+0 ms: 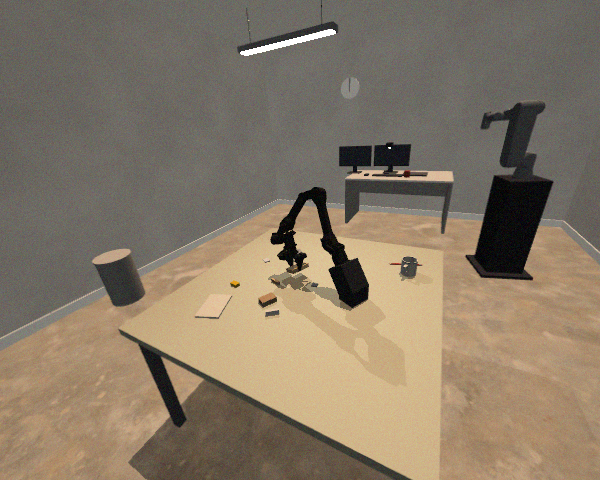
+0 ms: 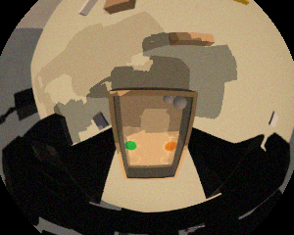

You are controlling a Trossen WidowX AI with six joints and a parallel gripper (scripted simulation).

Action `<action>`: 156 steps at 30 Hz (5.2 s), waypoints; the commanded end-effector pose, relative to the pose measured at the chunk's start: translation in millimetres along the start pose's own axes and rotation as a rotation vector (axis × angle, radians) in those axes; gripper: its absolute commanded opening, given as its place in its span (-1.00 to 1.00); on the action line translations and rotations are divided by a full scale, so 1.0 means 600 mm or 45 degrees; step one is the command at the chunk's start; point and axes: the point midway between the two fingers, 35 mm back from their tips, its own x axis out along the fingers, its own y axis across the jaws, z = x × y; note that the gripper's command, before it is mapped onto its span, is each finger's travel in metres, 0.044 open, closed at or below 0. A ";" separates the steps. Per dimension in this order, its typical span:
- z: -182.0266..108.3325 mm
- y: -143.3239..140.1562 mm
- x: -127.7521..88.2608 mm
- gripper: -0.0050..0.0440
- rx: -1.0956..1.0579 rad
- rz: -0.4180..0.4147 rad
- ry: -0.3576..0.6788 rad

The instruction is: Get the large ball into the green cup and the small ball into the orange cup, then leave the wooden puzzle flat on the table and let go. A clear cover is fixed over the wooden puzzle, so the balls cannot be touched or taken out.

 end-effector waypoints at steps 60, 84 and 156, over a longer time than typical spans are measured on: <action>0.001 0.007 0.002 -0.80 -0.003 -0.263 0.006; 0.001 0.005 0.002 -0.80 -0.004 -0.205 0.003; 0.002 0.004 0.001 -0.80 -0.002 -0.163 0.013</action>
